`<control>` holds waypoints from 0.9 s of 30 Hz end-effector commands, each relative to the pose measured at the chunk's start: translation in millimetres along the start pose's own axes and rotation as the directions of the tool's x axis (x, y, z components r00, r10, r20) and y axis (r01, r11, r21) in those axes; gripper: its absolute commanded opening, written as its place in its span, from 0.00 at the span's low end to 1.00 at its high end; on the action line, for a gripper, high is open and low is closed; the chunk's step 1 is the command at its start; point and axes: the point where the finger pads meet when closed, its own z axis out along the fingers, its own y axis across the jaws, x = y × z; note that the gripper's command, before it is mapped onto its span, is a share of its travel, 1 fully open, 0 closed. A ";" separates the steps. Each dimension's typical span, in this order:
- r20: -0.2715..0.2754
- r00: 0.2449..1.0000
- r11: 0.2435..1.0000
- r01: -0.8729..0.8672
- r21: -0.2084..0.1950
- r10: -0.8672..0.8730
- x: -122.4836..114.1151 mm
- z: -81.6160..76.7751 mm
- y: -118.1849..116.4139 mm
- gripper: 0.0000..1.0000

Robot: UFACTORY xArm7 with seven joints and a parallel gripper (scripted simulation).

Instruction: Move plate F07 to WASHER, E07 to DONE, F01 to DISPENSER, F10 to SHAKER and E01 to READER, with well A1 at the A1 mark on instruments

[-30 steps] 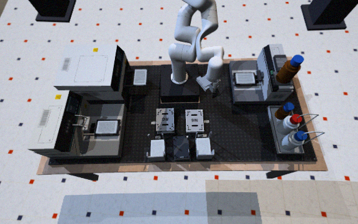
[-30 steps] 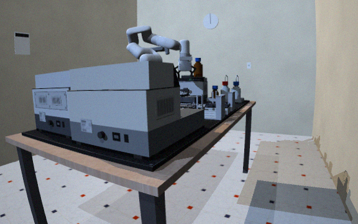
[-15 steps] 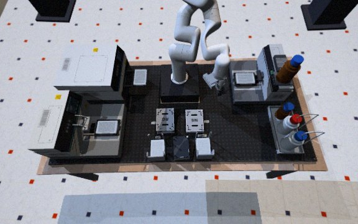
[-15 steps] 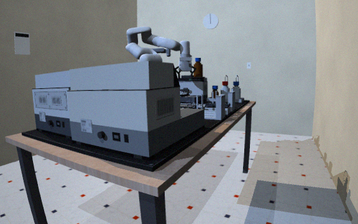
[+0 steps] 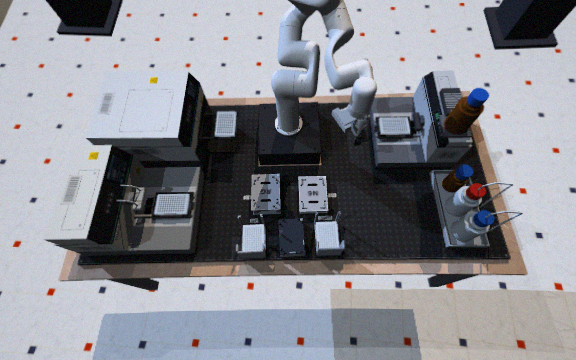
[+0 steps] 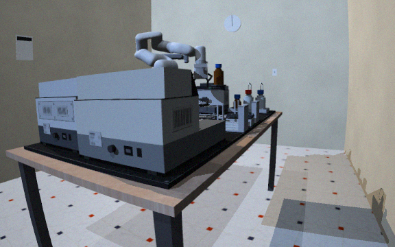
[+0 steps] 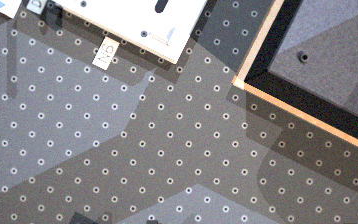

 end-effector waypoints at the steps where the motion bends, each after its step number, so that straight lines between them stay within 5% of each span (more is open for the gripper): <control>1: 0.002 0.997 0.997 -0.079 0.003 0.079 -10.4 -1.4 6.8 1.00; 27: 0.003 0.983 0.983 -0.183 0.002 0.183 -67.7 -1.3 59.1 1.00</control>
